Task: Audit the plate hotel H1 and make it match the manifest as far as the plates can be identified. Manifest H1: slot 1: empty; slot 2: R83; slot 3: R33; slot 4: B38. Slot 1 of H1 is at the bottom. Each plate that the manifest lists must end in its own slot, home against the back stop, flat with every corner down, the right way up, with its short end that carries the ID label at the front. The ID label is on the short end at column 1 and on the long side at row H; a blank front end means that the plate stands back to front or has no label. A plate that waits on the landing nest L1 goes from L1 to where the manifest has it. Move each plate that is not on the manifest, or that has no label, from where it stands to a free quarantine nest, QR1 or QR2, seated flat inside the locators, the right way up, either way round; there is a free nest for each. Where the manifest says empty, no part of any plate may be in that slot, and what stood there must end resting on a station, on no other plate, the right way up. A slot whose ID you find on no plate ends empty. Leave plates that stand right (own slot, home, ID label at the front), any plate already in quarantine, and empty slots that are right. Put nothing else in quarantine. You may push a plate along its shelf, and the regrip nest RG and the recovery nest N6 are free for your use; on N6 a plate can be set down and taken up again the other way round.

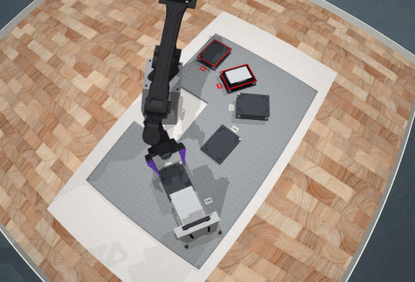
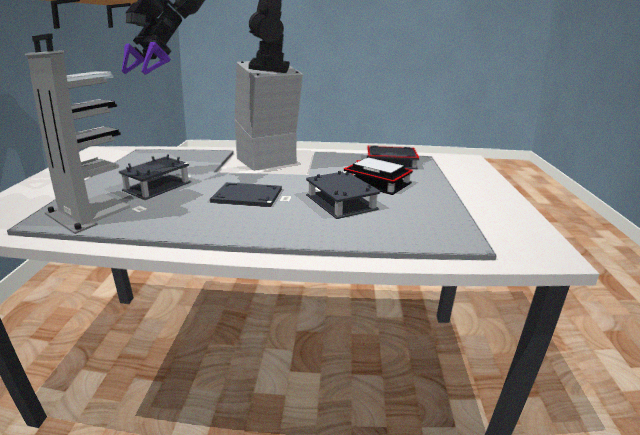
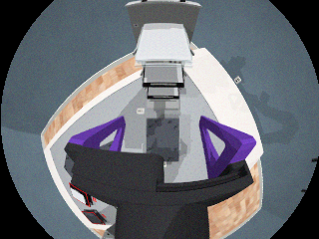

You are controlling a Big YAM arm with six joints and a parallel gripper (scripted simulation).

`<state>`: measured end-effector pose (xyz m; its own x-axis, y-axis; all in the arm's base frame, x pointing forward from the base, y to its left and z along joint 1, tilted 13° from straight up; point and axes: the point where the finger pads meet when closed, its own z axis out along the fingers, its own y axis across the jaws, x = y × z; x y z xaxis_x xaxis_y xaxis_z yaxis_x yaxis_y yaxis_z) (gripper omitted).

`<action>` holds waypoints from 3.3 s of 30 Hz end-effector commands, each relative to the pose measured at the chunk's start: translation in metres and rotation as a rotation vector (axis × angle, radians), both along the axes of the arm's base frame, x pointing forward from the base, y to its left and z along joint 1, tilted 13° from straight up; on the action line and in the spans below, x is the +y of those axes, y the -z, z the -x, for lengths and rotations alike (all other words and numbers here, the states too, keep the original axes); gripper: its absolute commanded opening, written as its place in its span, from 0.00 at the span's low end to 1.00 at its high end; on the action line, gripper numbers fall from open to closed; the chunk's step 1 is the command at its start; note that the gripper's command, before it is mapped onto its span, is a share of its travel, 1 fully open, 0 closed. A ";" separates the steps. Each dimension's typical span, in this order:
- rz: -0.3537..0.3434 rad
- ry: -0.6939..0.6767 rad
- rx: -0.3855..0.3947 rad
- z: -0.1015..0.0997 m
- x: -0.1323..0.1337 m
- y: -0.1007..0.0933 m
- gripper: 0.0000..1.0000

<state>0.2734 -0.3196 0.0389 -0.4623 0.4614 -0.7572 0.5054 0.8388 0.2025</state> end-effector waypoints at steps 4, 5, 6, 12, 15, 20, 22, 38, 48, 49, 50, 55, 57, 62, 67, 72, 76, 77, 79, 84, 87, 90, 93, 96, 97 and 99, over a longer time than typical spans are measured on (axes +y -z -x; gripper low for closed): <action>0.049 0.004 -0.035 -0.020 -0.024 -0.020 1.00; 0.050 0.004 -0.036 -0.021 -0.025 -0.021 1.00; 0.050 0.005 -0.036 -0.022 -0.026 -0.021 1.00; 0.049 0.004 -0.037 -0.029 -0.030 -0.022 1.00; 0.049 0.005 -0.037 -0.031 -0.031 -0.022 1.00; 0.045 0.005 -0.035 -0.036 -0.033 -0.022 1.00; 0.044 0.004 -0.035 -0.038 -0.034 -0.022 1.00; 0.027 0.004 -0.025 -0.053 -0.042 -0.021 1.00; 0.022 0.004 -0.023 -0.064 -0.048 -0.021 1.00; 0.022 0.004 -0.023 -0.064 -0.048 -0.021 1.00; 0.022 0.004 -0.023 -0.064 -0.048 -0.021 1.00; 0.022 0.004 -0.023 -0.069 -0.051 -0.022 1.00; 0.024 0.004 -0.025 -0.072 -0.053 -0.023 1.00; 0.026 0.006 -0.026 -0.077 -0.057 -0.025 1.00; 0.024 0.004 -0.025 -0.081 -0.058 -0.024 1.00; 0.023 0.006 -0.025 -0.086 -0.062 -0.025 1.00; 0.024 0.011 -0.026 -0.089 -0.067 -0.026 1.00; 0.023 0.014 -0.025 -0.089 -0.068 -0.025 1.00; 0.037 0.011 -0.036 -0.092 -0.070 -0.033 1.00; 0.038 0.009 -0.028 -0.085 -0.065 -0.027 1.00; 0.038 0.009 -0.028 -0.085 -0.065 -0.027 0.86; 0.038 0.009 -0.028 -0.085 -0.065 -0.027 0.86; 0.038 0.009 -0.028 -0.085 -0.065 -0.027 0.86; 0.038 0.009 -0.028 -0.085 -0.065 -0.027 0.86; 0.038 0.009 -0.028 -0.085 -0.065 -0.027 0.86; 0.038 0.009 -0.028 -0.085 -0.065 -0.027 0.86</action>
